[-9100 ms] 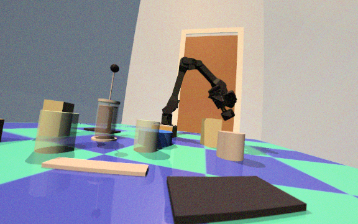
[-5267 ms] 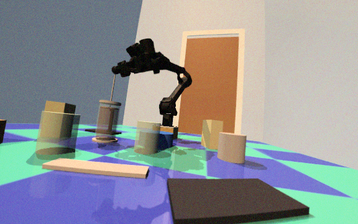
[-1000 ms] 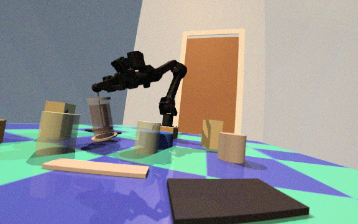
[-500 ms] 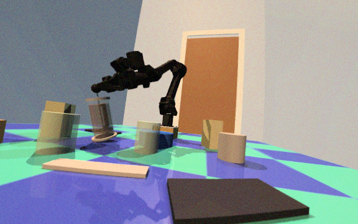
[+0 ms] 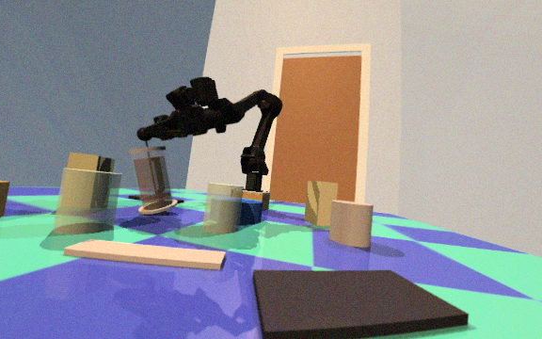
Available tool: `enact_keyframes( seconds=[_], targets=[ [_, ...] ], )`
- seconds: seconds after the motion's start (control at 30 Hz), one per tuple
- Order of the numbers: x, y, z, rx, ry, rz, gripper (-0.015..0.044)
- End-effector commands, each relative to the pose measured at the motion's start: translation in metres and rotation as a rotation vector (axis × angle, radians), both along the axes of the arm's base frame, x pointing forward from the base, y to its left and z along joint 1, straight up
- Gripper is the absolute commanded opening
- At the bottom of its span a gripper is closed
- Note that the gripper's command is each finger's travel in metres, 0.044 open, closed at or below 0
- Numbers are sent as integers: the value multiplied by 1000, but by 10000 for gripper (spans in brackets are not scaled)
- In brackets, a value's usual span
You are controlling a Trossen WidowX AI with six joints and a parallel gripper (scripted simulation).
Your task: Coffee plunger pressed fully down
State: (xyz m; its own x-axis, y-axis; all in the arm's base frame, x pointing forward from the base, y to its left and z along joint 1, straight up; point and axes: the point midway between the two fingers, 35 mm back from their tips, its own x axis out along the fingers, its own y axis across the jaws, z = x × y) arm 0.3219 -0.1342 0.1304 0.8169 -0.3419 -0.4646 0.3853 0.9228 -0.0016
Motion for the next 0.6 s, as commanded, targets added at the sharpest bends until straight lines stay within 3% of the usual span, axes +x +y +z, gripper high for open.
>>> enact_keyframes(
  seconds=[0.0,0.2,0.57],
  targets=[
    [0,0,0,0,1,0,113],
    [0,0,0,0,1,0,113],
    [0,0,0,0,1,0,402]
  ],
)
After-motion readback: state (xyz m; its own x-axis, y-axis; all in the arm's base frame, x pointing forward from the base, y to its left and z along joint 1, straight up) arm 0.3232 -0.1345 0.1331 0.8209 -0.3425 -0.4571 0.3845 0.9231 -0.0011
